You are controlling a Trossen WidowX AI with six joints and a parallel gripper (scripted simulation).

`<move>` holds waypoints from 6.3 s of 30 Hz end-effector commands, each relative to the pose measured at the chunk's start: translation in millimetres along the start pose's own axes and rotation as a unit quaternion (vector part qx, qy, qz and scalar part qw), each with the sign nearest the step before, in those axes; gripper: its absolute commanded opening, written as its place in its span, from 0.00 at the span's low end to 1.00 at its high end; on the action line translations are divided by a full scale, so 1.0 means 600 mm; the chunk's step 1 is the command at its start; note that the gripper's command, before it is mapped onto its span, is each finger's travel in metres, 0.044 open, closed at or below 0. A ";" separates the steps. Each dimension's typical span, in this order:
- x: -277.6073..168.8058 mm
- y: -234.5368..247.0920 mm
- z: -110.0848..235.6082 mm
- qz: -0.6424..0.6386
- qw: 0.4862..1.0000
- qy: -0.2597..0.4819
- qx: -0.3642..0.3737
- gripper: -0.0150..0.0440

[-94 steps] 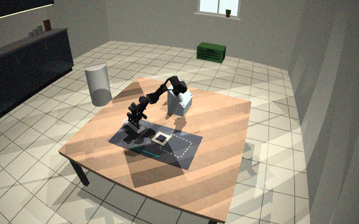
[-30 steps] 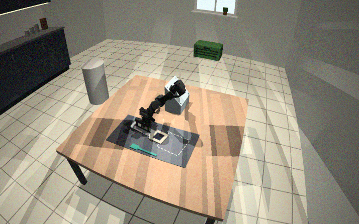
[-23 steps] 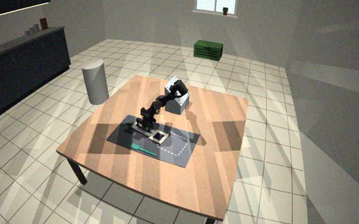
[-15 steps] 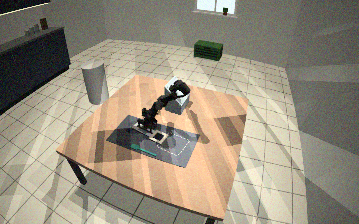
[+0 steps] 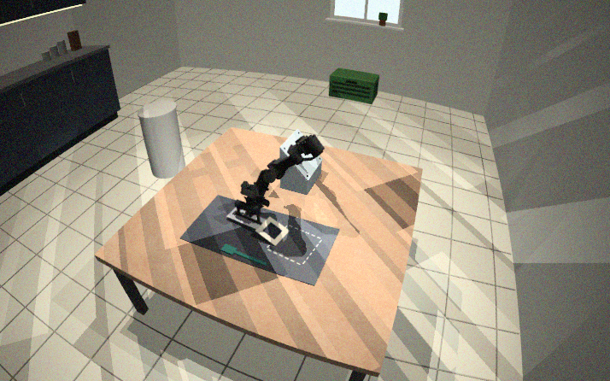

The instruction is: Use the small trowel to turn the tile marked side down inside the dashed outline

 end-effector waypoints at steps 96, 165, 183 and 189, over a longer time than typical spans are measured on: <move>-0.059 0.080 0.077 -0.009 1.000 0.004 0.003 0.25; 0.230 0.071 -0.089 -0.281 0.905 -0.315 0.046 0.25; 0.231 0.063 -0.095 -0.281 0.905 -0.315 0.046 0.76; 0.231 0.063 -0.095 -0.281 0.905 -0.315 0.046 0.76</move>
Point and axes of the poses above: the point midway between the two fingers, 35 mm back from their tips, its own z axis back along the fingers, its own y axis across the jaws, x = y × z, the point moved 1 cm from there along z, back along the fingers, and after that the axes turned 7 degrees about -z, right-handed, at the moved point
